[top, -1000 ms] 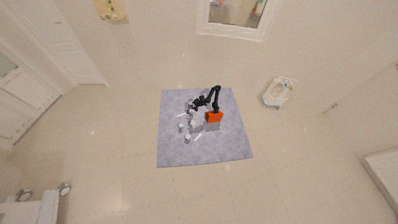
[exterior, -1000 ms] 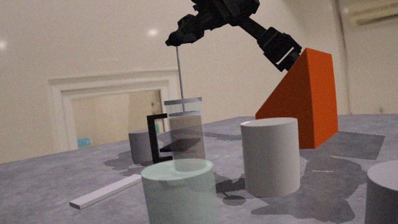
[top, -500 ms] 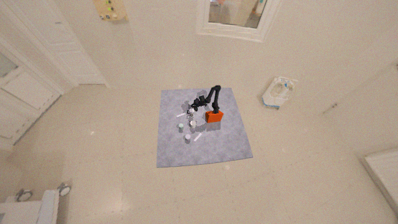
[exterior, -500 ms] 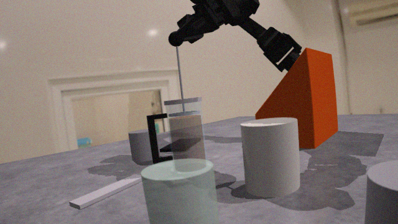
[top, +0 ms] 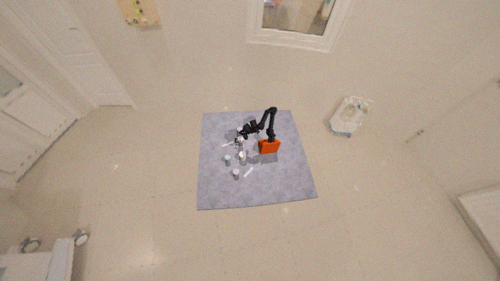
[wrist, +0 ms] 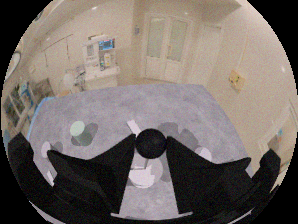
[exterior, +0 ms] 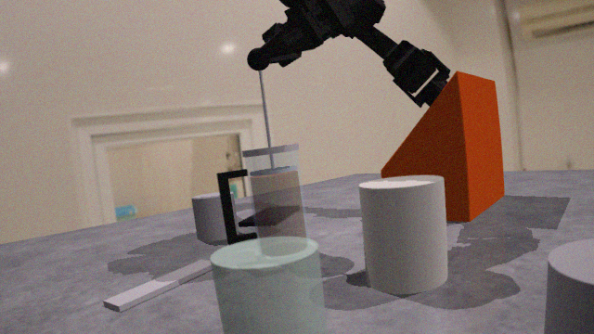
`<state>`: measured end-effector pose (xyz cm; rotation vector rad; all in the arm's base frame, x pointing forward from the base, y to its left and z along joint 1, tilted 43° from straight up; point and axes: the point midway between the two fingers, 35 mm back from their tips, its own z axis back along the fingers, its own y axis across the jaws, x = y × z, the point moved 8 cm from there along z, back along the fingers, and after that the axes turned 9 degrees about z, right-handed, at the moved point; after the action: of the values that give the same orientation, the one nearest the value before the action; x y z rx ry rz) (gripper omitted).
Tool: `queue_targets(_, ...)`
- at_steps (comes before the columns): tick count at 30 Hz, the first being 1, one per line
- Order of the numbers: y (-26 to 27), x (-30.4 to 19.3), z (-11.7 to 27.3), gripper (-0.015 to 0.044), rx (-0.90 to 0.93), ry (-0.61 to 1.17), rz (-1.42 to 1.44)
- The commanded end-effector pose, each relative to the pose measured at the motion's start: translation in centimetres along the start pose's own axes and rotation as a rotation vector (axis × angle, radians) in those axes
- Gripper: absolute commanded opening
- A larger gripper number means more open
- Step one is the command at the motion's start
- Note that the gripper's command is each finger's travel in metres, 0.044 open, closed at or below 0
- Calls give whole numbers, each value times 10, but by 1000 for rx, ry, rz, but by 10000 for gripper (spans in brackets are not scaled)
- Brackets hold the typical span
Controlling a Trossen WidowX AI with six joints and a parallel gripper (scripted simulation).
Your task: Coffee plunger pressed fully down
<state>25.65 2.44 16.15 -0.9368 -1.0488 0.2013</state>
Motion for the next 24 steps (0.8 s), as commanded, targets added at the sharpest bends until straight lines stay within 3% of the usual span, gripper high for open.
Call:
queue_targets(1,4,-9,-5,119,9,11,10)
queue_targets(24,11,-37,-30,119,10,12,10)
